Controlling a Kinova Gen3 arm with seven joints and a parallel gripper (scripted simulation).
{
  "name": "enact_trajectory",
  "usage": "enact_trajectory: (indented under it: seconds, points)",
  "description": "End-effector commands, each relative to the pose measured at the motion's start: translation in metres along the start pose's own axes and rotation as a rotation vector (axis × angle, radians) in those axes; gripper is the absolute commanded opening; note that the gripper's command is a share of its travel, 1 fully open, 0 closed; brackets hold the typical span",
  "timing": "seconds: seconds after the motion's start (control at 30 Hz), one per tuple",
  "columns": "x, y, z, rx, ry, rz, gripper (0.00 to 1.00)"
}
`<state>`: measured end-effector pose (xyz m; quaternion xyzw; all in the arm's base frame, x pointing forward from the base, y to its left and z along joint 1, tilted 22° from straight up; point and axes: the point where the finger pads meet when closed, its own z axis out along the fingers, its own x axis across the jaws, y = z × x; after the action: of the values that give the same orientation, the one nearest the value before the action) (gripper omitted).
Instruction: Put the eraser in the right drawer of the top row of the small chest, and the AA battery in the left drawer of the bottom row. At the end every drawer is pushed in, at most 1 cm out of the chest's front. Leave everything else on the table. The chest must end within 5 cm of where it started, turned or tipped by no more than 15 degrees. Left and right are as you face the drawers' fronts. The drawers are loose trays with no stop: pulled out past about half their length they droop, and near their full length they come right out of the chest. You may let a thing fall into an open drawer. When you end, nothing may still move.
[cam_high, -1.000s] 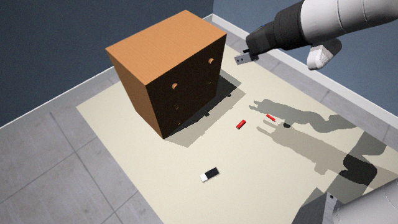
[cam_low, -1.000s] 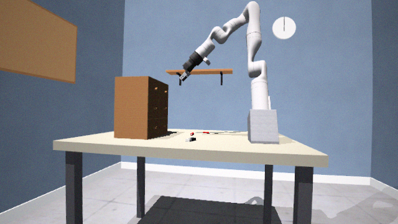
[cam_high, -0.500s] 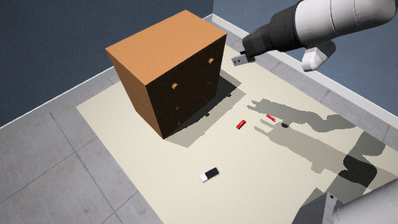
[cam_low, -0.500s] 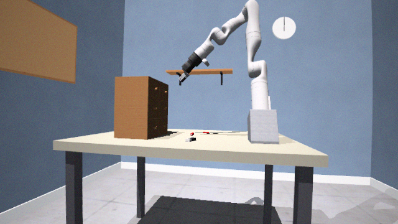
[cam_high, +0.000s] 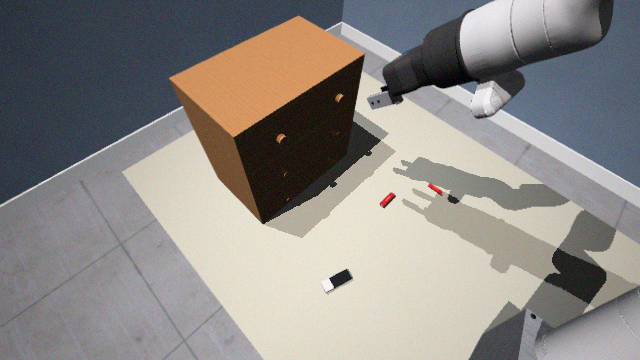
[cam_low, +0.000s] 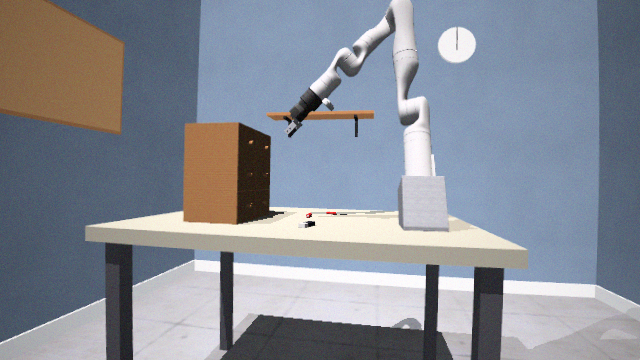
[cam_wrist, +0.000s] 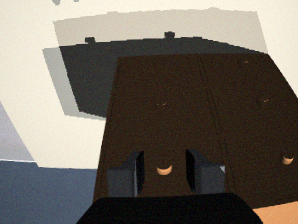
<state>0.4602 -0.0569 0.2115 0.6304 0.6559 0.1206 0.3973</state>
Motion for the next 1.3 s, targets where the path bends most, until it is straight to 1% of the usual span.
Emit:
enact_trajectory:
  seconds: [0.0, 0.17, 0.27, 0.47, 0.53, 1.03, 1.1, 1.27]
  points:
    - [-0.001, -0.001, 0.006, -0.002, -0.005, 0.005, 0.67]
    - [0.002, -0.002, 0.014, -0.003, 0.000, 0.001, 0.67]
    - [-0.002, -0.001, 0.020, -0.008, -0.011, 0.001, 0.67]
    - [-0.002, -0.002, 0.032, -0.008, -0.010, 0.002, 0.67]
    - [-0.002, -0.002, 0.032, -0.008, -0.010, 0.002, 0.67]
    - [-0.001, -0.002, 0.063, -0.013, -0.008, 0.003, 0.67]
    - [-0.001, -0.002, 0.063, -0.013, -0.008, 0.003, 0.67]
    - [-0.001, -0.002, 0.070, -0.014, -0.008, 0.004, 0.67]
